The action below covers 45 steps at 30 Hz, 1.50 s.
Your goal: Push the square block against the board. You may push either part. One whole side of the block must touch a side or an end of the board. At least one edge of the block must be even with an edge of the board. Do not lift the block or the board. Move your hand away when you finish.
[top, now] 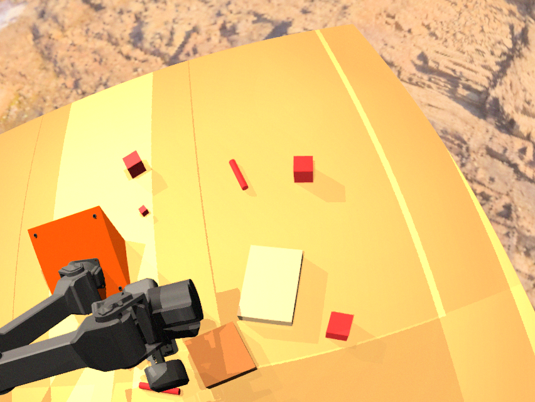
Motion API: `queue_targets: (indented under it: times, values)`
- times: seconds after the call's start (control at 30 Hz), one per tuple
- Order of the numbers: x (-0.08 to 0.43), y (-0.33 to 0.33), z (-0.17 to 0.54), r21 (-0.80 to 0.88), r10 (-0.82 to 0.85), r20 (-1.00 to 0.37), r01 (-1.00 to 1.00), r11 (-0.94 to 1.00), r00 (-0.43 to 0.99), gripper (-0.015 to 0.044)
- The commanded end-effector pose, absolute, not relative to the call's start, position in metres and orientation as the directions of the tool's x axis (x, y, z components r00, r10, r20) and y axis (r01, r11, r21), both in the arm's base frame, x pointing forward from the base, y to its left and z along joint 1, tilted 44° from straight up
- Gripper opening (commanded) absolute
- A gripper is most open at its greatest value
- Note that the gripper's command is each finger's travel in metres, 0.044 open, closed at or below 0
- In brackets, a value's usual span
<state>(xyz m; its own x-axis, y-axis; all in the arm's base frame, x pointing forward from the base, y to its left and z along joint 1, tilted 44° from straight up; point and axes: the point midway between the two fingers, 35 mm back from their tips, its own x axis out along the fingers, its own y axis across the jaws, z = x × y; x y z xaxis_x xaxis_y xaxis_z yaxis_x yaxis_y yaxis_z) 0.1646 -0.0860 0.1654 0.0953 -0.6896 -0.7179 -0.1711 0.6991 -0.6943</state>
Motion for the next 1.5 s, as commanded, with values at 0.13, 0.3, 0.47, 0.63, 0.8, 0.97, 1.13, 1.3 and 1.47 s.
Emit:
queue_targets:
  times: [0.13, 0.3, 0.47, 0.63, 0.8, 0.97, 1.13, 1.3, 1.47]
  values:
    - [0.161, -0.09, 0.166, -0.693, -0.695, -0.714, -0.238, 0.681, 0.092, 0.0]
    - [0.166, -0.118, 0.137, -0.69, -0.692, -0.716, -0.245, 0.681, 0.092, 0.0]
    - [0.166, -0.128, 0.129, -0.695, -0.697, -0.711, -0.248, 0.675, 0.093, 0.0]
    - [0.168, -0.127, 0.129, -0.694, -0.697, -0.711, -0.248, 0.675, 0.093, 0.0]
    - [0.173, -0.127, 0.129, -0.694, -0.696, -0.711, -0.248, 0.676, 0.093, 0.0]
    - [0.178, -0.126, 0.129, -0.694, -0.696, -0.712, -0.248, 0.676, 0.093, 0.0]
    - [0.184, -0.125, 0.129, -0.694, -0.696, -0.712, -0.248, 0.677, 0.093, 0.0]
    - [0.189, -0.124, 0.129, -0.693, -0.696, -0.712, -0.247, 0.677, 0.094, 0.0]
    - [0.194, -0.123, 0.129, -0.693, -0.695, -0.713, -0.247, 0.677, 0.094, 0.0]
